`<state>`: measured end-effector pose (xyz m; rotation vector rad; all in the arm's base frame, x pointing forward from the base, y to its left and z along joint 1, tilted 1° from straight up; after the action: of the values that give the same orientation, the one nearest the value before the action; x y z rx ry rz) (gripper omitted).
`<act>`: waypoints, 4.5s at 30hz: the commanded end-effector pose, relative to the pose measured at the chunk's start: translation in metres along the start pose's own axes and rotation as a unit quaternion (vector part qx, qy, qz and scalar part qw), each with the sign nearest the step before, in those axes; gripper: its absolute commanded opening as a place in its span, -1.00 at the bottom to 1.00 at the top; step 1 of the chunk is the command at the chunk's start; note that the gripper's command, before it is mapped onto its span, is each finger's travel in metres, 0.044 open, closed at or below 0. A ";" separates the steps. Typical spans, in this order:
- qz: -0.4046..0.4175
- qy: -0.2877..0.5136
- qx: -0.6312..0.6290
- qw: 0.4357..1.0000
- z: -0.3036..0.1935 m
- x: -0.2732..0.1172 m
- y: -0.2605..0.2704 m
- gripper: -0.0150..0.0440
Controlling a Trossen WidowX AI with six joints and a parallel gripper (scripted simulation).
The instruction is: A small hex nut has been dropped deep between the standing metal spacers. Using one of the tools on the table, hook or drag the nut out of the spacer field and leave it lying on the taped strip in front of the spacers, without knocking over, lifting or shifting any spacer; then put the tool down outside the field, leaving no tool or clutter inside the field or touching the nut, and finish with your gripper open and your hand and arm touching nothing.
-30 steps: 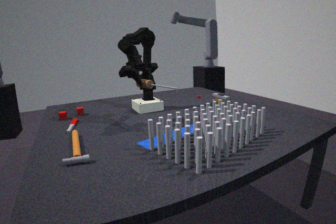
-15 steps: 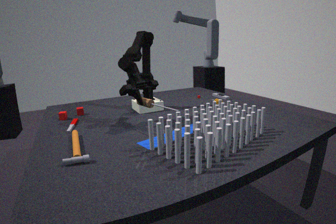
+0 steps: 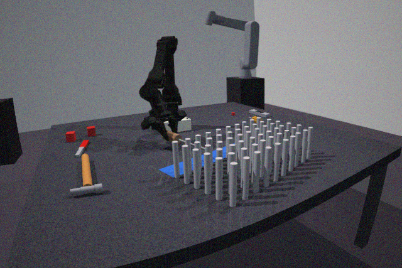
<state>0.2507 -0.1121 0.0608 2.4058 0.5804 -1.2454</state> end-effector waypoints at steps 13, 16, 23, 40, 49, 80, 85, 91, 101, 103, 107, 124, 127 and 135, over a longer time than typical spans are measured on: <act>0.005 0.002 -0.001 1.000 -0.007 0.008 0.002 -0.49; 0.005 0.002 -0.001 1.000 -0.009 0.009 0.003 -0.49; 0.005 0.002 -0.001 1.000 -0.014 0.012 0.004 -0.49; 0.005 0.003 -0.001 1.000 -0.026 0.019 0.008 -0.49; 0.005 0.003 -0.001 1.000 -0.033 0.023 0.009 -0.49; 0.005 0.005 0.000 1.000 -0.056 0.038 0.015 -0.49; 0.005 0.005 0.000 1.000 -0.060 0.040 0.016 -0.49; 0.005 0.005 0.000 1.000 -0.064 0.042 0.017 -0.49; 0.005 0.006 0.000 1.000 -0.071 0.047 0.019 -0.49; 0.005 0.006 0.000 1.000 -0.072 0.047 0.019 -0.49; 0.005 0.006 0.000 1.000 -0.075 0.049 0.020 -0.49; 0.005 0.006 0.000 1.000 -0.086 0.056 0.022 -0.49; 0.005 0.007 0.000 1.000 -0.088 0.057 0.023 -0.49; 0.005 0.007 0.000 1.000 -0.092 0.060 0.024 -0.49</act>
<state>0.3506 -0.0745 0.0599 2.4098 0.5845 -1.2432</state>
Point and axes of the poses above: the point midway between the two fingers, 35 mm back from their tips, its own x axis out along the fingers, its own y axis across the jaws, z = x × y, the point moved 6 cm from there along -x, back along the fingers, and after that the axes turned 14 degrees about -x, right-handed, at the moved point
